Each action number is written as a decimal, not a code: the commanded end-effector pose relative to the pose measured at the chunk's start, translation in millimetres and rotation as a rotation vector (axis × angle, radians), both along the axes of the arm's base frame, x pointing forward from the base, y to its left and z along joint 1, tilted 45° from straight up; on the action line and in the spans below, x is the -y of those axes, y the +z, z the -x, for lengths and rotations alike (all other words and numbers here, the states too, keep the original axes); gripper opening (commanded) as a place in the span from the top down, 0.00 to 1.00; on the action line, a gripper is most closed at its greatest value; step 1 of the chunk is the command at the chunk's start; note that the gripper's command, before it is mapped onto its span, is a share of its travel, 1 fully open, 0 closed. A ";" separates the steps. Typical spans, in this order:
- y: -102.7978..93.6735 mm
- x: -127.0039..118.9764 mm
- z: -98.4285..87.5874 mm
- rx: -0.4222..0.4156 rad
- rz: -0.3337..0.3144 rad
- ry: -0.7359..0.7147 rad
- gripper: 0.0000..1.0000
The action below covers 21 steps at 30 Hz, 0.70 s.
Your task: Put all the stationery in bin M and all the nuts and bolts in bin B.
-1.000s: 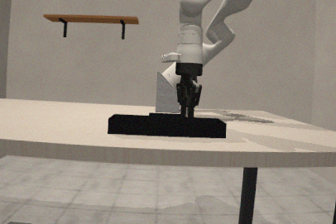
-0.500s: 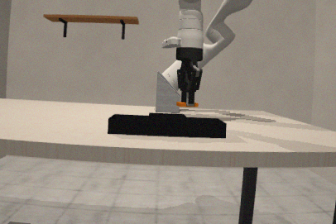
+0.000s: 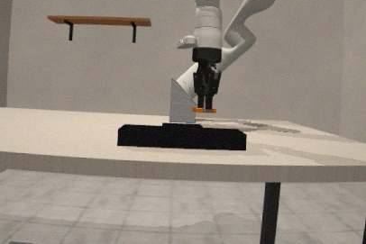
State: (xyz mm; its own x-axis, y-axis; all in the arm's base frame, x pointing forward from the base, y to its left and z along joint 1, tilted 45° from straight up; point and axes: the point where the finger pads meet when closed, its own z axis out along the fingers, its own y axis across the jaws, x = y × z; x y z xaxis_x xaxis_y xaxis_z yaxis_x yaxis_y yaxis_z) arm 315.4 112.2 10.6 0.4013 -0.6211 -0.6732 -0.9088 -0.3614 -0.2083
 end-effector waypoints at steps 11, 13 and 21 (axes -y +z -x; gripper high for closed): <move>-10.9 5.4 -40.6 0.001 0.001 -0.001 0.65; -14.1 6.8 -52.1 0.001 0.001 -0.001 0.65; -26.1 12.1 -95.9 0.175 -0.028 0.176 0.65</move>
State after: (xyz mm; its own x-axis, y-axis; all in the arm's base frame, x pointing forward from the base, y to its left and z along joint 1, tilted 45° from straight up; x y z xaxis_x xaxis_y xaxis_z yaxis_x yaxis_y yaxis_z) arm 398.4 103.1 -8.4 0.5702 -0.5403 -0.6189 -0.8132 -0.4782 -0.3317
